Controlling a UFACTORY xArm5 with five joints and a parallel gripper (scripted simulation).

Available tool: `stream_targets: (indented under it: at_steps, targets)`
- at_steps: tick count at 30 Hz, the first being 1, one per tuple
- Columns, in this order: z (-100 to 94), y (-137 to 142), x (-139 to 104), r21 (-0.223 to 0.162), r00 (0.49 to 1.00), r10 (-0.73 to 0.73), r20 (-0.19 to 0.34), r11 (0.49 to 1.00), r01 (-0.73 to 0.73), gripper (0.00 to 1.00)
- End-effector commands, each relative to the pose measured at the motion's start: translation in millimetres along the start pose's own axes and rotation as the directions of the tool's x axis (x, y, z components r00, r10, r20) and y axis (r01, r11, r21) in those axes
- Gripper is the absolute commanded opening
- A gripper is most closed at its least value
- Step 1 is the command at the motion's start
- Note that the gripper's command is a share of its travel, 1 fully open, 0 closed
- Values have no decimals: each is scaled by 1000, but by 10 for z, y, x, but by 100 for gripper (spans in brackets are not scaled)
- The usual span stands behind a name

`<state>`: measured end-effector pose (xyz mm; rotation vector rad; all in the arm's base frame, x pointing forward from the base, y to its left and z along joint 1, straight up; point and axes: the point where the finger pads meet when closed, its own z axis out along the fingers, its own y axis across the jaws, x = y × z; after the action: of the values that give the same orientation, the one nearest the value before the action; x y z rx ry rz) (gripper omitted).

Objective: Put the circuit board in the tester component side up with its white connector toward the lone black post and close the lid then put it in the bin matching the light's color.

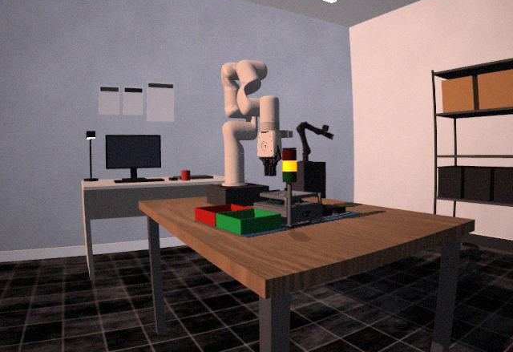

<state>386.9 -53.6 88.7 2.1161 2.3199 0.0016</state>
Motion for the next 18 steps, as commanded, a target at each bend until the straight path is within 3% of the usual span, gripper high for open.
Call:
stream_targets:
  at_steps: [1, 10, 11, 18]
  targets:
    - [-114, 4, -1, -1, 1000, 0, 0, 1000, 0, 24]
    - [-217, 4, -1, -1, 1000, 0, 0, 1000, 0, 24]
    - [-217, 4, -1, -1, 1000, 0, 0, 1000, 0, 100]
    - [-217, 4, -1, -1, 1000, 0, 0, 1000, 0, 100]
